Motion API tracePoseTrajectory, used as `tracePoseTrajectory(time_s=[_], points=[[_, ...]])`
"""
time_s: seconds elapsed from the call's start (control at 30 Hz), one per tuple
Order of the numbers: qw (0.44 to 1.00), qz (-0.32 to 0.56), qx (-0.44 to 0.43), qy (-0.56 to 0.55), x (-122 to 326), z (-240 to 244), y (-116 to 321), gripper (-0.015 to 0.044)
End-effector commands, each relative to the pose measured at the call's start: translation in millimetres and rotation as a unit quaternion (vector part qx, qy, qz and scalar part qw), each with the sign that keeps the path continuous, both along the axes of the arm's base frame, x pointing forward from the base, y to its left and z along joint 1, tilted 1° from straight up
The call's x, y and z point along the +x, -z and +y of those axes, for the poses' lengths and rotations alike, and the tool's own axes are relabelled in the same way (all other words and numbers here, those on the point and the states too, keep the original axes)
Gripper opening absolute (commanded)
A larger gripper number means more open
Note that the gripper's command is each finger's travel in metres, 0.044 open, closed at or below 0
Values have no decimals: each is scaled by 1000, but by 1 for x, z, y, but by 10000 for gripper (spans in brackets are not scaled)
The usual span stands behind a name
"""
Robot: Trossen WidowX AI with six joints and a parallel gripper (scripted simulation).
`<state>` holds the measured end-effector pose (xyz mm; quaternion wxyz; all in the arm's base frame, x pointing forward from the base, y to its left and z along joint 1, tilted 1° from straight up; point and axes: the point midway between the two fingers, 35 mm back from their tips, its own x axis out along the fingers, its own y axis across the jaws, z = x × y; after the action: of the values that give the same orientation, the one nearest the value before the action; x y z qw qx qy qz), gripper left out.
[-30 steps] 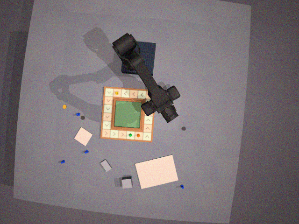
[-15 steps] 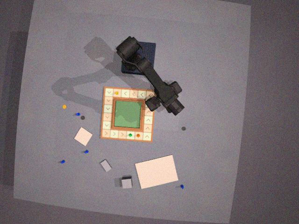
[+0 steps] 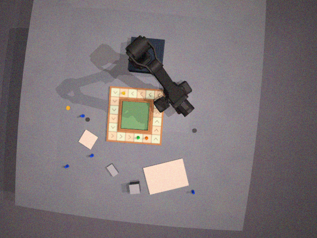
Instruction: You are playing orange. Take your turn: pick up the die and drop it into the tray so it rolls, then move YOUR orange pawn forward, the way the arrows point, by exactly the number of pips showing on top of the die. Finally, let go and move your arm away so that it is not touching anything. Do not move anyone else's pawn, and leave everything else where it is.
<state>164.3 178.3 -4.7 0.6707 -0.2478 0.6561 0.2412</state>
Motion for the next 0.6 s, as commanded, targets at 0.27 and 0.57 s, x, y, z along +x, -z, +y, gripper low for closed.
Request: tracePoseTrajectory(time_s=[0.27,0.57], points=[[1000,-1,-2,1,0,-2,13,222],[1000,-1,-2,1,0,-2,13,84]])
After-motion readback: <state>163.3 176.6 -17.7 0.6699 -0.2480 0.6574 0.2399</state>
